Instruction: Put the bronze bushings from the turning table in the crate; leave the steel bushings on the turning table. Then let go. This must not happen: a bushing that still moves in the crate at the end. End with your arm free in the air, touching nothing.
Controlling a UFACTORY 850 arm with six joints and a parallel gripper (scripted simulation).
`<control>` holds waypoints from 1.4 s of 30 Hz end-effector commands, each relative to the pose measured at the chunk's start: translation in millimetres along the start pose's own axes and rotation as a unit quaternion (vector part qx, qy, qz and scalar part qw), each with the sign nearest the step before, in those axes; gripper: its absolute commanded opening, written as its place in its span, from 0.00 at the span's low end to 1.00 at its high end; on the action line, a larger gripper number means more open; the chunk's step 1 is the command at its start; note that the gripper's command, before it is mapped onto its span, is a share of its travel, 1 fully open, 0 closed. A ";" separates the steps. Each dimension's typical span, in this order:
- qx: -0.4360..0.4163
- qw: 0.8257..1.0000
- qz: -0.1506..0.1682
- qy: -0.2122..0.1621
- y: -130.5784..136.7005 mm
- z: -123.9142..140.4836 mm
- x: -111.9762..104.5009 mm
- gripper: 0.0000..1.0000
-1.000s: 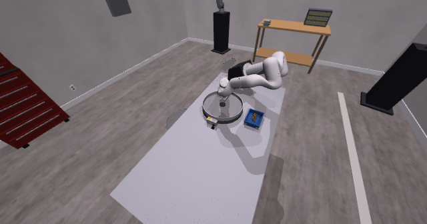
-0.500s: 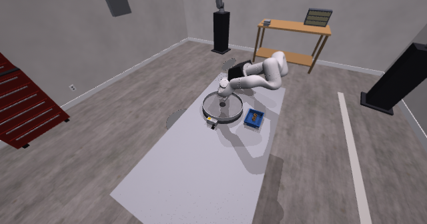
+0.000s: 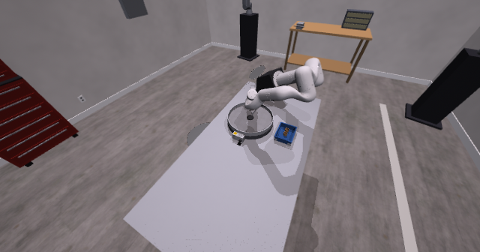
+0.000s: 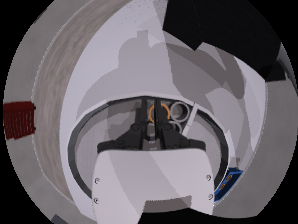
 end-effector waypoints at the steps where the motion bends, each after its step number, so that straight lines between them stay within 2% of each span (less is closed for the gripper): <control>1: 0.000 1.000 -0.001 0.000 -0.5 2.1 1.9 0.10; 12: 0.000 1.000 -0.001 0.000 -0.5 2.1 1.9 0.10; 13: 0.000 1.000 -0.001 0.000 -0.5 2.1 1.9 0.00; 42: 0.000 1.000 -0.001 0.000 -0.5 2.1 1.9 0.00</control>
Point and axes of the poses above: the point where the finger pads meet when closed, its own x axis out along the fingers, its own y axis across the jaws, z = x × y, the point moved 1 cm from there along -x, back along the fingers, and after that the axes turned 1 degree about -x, right-handed, at the moved point
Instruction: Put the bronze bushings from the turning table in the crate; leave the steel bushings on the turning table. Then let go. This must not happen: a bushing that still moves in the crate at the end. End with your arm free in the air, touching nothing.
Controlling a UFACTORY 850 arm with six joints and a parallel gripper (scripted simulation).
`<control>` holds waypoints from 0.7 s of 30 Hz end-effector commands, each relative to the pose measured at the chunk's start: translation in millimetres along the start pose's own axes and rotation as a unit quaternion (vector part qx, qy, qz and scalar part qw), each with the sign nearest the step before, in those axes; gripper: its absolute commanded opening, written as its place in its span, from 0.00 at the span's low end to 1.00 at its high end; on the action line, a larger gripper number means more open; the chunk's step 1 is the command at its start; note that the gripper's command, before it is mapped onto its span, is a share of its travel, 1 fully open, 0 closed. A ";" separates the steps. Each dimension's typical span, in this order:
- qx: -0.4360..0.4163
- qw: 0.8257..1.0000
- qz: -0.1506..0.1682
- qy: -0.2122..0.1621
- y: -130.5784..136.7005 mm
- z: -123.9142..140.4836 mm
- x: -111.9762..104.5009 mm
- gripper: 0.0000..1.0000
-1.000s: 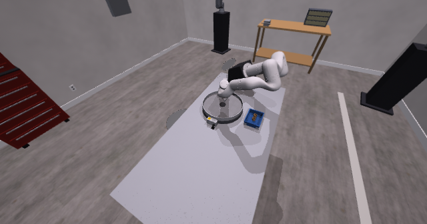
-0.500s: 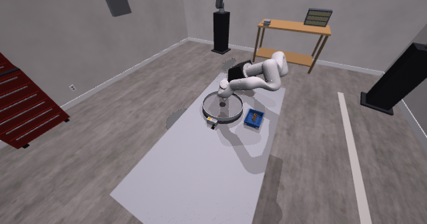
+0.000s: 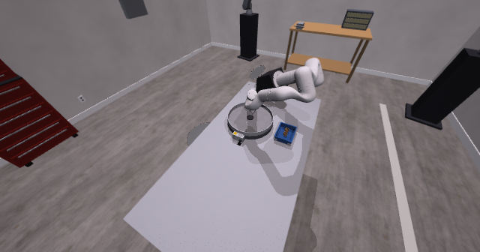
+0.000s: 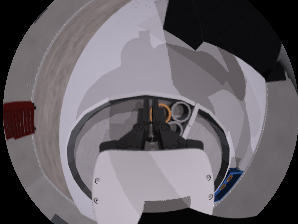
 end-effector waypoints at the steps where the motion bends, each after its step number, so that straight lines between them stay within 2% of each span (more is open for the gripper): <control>1: 0.000 1.000 0.001 0.000 0.3 -0.1 -0.2 0.00; 21: 0.000 1.000 0.001 0.000 0.3 -4.7 -5.6 0.00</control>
Point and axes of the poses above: the point where the finger pads meet when closed, its own x axis out along the fingers, its own y axis across the jaws, z = x × y, the point moved 1 cm from there along -x, back along the fingers, and after that the axes turned 1 degree about -x, right-handed, at the moved point
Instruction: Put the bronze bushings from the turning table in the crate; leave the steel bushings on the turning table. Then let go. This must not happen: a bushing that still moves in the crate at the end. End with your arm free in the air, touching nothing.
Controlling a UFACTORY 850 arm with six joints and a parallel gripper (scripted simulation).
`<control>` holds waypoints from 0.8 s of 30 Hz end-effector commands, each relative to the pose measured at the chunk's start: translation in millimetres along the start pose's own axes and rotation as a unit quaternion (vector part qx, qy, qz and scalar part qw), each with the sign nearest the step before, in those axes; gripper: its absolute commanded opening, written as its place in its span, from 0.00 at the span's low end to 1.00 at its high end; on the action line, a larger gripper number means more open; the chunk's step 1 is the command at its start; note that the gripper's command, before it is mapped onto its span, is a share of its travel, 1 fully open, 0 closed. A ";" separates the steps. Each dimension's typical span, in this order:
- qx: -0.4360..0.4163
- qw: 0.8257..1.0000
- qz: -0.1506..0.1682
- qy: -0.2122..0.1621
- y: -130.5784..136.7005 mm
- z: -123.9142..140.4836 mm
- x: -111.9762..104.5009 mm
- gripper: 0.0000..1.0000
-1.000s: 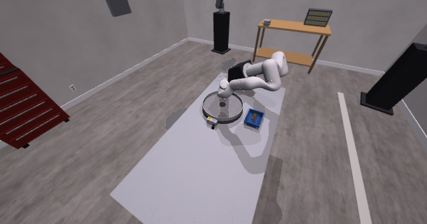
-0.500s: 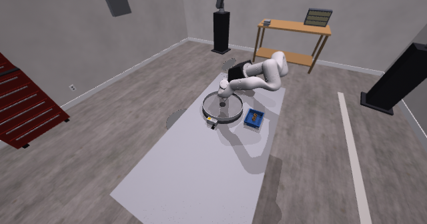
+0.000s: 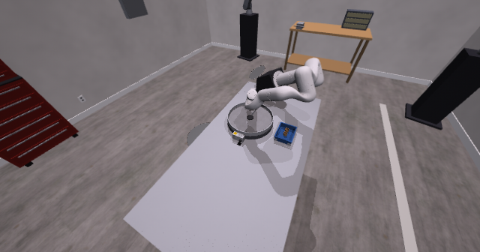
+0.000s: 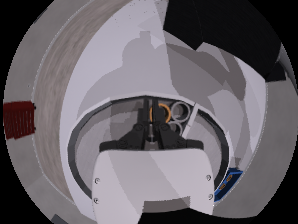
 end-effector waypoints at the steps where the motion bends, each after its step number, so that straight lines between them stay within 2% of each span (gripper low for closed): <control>1: 0.000 1.000 0.001 -0.001 0.3 -5.3 -6.6 0.00; 12: 0.000 1.000 0.001 -0.001 0.8 -34.7 -41.4 0.00; 24: 0.000 1.000 0.001 0.000 0.8 -37.5 -44.7 0.00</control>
Point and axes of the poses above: the point where the finger pads meet when closed, its own x axis out along the fingers, its own y axis across the jaws, z = x × y, the point moved 1 cm from there along -x, back along the fingers, and after that the axes turned 1 degree about -x, right-handed, at the moved point
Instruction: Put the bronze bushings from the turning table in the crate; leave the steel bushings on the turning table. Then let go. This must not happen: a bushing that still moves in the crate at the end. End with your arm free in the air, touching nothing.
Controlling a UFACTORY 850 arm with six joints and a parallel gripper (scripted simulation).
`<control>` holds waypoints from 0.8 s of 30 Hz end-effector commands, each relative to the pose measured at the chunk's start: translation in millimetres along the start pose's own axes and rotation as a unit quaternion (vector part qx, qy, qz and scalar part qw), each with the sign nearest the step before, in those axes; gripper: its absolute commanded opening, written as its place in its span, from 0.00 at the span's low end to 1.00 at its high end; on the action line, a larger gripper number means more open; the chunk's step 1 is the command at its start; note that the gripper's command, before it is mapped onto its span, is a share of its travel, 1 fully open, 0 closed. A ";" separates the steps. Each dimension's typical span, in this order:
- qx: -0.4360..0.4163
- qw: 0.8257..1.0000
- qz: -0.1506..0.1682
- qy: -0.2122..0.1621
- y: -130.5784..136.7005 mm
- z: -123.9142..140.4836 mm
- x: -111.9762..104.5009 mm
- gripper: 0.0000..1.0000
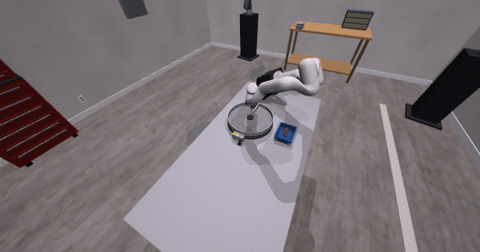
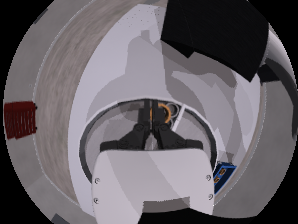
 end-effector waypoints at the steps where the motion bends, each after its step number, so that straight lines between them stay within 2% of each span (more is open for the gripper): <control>1: 0.000 1.000 -0.001 0.000 -0.5 -0.2 -0.9 0.00; 13: 0.000 1.000 -0.001 0.000 1.5 2.0 -2.7 0.00; 24: 0.000 1.000 -0.001 0.000 19.4 21.3 -18.7 0.00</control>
Point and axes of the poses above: the point where the finger pads meet when closed, its own x axis out along the fingers, its own y axis across the jaws, z = x × y, the point moved 1 cm from there along -x, back along the fingers, and after that the axes turned 1 degree about -x, right-handed, at the moved point
